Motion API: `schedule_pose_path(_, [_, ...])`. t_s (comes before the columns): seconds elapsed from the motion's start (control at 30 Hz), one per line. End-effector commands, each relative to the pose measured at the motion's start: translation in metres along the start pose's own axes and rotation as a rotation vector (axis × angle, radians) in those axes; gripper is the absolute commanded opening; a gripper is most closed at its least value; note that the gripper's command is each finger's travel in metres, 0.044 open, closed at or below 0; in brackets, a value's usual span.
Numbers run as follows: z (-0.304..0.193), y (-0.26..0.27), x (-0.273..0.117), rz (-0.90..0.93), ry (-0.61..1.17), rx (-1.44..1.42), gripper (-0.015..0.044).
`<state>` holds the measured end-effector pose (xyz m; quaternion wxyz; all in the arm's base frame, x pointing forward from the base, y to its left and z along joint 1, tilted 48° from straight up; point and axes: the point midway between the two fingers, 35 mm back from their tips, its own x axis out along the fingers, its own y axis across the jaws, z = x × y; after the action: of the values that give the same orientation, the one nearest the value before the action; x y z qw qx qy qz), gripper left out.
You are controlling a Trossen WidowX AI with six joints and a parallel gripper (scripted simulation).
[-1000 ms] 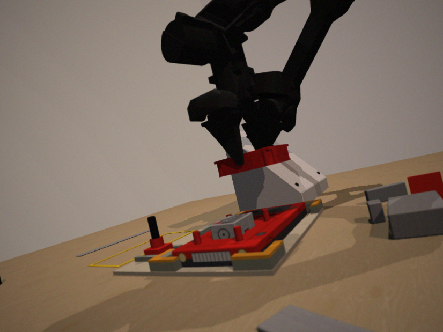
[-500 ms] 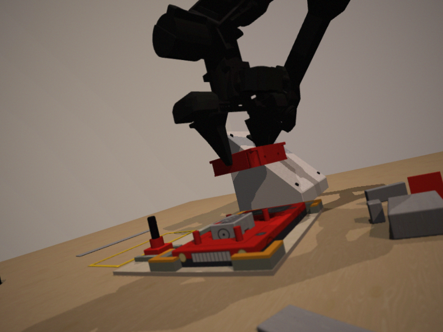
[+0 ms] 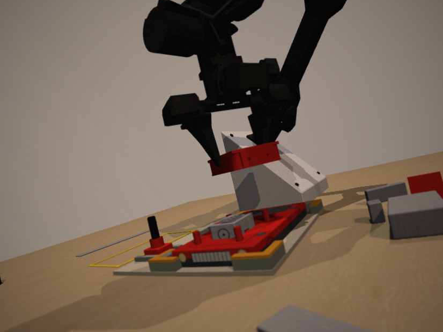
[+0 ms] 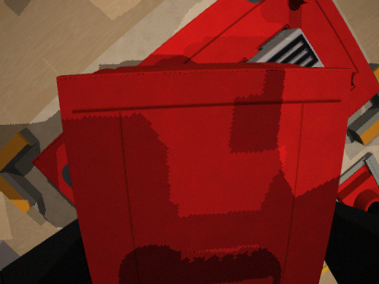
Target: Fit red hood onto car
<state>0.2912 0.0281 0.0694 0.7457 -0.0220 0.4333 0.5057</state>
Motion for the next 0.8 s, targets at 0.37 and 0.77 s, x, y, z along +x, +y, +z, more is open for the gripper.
schedule_pose_path(0.37, [0.012, -0.017, -0.001, 0.001, 0.0, 0.281, 0.0])
schedule_pose_path(0.77, [0.02, -0.029, -0.001, 0.0, -0.001, 0.503, 0.0])
